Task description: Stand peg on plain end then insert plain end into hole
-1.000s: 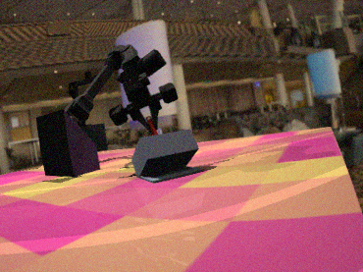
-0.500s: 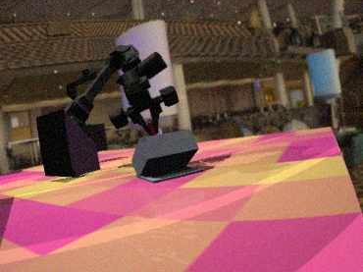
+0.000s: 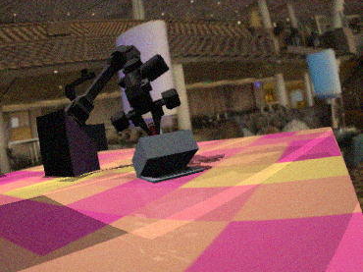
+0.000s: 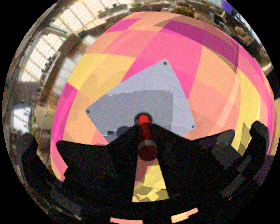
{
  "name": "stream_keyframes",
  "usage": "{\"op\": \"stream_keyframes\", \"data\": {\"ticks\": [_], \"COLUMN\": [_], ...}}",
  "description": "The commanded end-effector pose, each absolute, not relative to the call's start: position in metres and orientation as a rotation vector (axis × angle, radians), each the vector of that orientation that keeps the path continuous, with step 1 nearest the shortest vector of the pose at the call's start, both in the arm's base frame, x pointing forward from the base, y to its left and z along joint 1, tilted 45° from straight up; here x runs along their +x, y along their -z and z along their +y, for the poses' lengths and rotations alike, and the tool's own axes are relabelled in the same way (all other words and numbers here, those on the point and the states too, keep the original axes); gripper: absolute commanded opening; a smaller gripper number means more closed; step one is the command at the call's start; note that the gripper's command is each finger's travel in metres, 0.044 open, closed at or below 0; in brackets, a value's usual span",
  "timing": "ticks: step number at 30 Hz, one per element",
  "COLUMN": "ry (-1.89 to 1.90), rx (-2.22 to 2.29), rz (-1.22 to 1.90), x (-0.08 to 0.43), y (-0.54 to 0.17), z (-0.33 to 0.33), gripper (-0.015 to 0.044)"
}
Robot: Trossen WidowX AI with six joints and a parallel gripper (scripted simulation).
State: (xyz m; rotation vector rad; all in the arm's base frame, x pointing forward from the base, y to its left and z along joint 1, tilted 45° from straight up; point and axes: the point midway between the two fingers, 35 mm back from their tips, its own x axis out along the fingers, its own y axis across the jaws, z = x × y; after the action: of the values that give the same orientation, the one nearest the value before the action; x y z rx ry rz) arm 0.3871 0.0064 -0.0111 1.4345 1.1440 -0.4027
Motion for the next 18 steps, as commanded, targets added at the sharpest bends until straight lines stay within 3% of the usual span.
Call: {"op": "stream_keyframes", "data": {"ticks": [1,18], "ry": [0.407,0.402], "rx": [1.436,1.434], "rz": [1.140,1.144], "x": [0.3899,0.3914], "y": [0.0132,0.0171], "z": [0.0071,0.0096], "gripper": [0.0000,0.0000]}}
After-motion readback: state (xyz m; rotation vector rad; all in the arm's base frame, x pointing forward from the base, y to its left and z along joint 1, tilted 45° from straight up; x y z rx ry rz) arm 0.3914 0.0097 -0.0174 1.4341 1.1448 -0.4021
